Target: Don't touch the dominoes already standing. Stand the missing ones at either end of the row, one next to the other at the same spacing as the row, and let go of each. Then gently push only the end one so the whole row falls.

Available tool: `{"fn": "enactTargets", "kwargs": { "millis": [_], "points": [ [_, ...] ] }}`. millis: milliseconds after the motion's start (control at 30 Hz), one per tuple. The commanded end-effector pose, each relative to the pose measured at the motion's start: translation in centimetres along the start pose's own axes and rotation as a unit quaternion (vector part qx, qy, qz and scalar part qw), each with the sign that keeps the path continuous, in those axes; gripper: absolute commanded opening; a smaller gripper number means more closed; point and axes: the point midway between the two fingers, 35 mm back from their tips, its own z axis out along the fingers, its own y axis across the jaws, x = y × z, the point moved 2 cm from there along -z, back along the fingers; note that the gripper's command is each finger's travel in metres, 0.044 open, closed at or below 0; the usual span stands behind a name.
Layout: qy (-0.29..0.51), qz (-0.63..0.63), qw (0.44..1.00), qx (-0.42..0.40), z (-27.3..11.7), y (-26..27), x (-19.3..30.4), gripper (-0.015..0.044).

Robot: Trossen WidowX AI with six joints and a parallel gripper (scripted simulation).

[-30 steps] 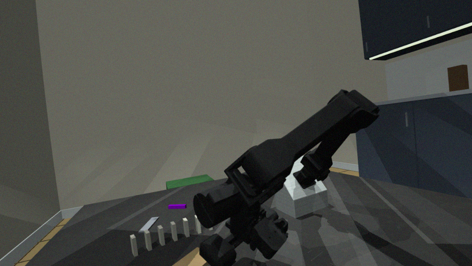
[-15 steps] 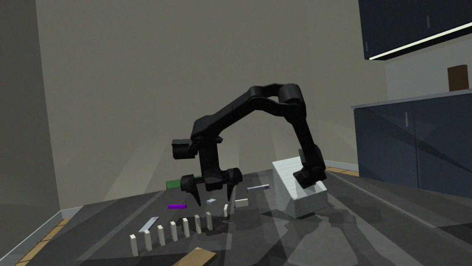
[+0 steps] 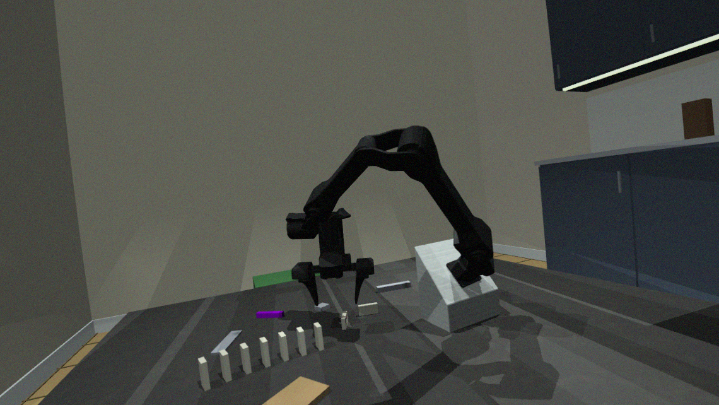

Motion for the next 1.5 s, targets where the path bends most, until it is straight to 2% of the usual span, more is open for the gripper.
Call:
{"fn": "enactTargets", "kwargs": {
  "millis": [0,700,1200,1233,1467],
  "points": [
    [-0.004,0.005,1.0,-0.014,3.7,0.9,-0.1,0.044],
    [-0.005,0.005,1.0,-0.014,5.4,1.2,0.0,0.044],
    [-0.005,0.005,1.0,-0.014,5.4,1.2,0.0,0.0046],
    [-0.005,0.005,1.0,-0.014,5.4,1.2,0.0,0.0029],
    [-0.005,0.005,1.0,-0.014,5.4,1.2,0.0,0.0029]
  ]
}}
